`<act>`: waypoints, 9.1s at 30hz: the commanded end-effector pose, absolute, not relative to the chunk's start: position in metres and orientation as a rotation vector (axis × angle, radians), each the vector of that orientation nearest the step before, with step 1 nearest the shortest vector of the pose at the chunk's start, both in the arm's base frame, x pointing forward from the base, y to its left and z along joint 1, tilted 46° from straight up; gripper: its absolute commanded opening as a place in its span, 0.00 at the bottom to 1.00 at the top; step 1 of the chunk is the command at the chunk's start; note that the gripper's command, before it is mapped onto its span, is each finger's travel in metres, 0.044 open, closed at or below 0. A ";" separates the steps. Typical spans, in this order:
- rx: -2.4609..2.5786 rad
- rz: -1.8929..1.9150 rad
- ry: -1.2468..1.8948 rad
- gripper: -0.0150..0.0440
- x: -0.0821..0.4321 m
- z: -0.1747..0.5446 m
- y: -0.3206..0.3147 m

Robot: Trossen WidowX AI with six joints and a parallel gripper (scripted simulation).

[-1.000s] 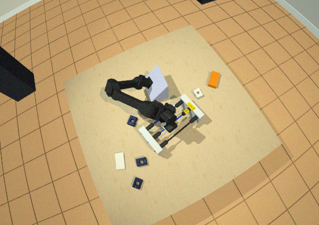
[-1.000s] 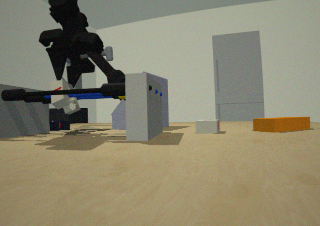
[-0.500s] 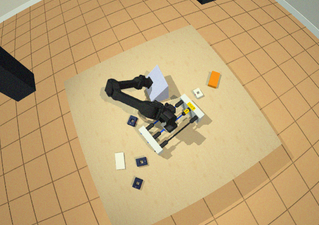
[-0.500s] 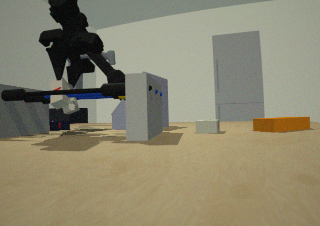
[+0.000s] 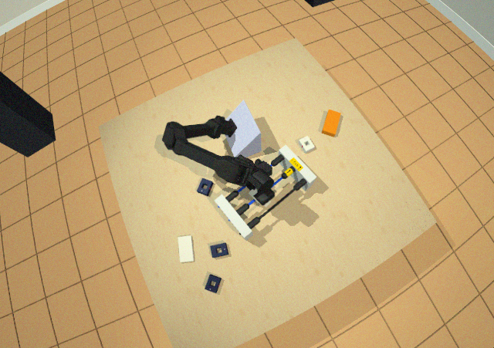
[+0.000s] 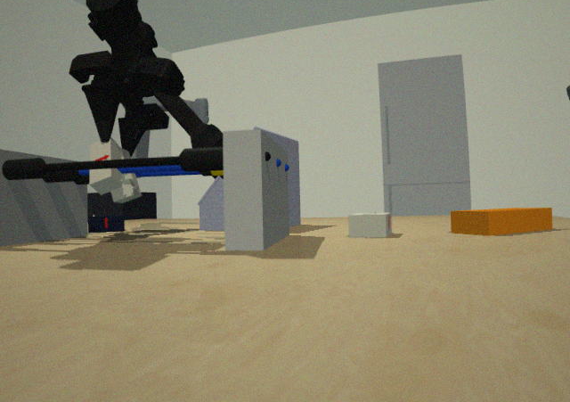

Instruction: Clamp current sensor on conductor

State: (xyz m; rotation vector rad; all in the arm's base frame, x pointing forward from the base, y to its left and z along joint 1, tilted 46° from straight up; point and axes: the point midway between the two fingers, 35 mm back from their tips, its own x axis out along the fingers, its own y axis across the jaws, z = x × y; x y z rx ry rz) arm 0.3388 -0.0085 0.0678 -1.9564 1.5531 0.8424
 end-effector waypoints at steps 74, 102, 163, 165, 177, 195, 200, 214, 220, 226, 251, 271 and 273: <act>-1.846 0.907 1.752 1.00 0.351 0.030 -0.046; -1.839 0.901 1.746 0.82 0.351 0.022 -0.055; -1.839 0.901 1.746 0.25 0.351 0.022 -0.055; -1.839 0.901 1.746 0.25 0.351 0.022 -0.055; -1.908 0.870 1.645 0.25 0.352 0.027 -0.049; -1.969 0.836 1.552 0.25 0.352 0.032 -0.044; -1.969 0.836 1.552 0.25 0.352 0.032 -0.044; -1.969 0.836 1.552 0.25 0.352 0.032 -0.044; -1.969 0.836 1.552 0.25 0.352 0.032 -0.044; -1.969 0.836 1.552 0.25 0.352 0.032 -0.044; -1.969 0.836 1.552 0.25 0.352 0.032 -0.044; -1.969 0.836 1.552 0.25 0.352 0.032 -0.044; -1.969 0.836 1.552 0.25 0.352 0.032 -0.044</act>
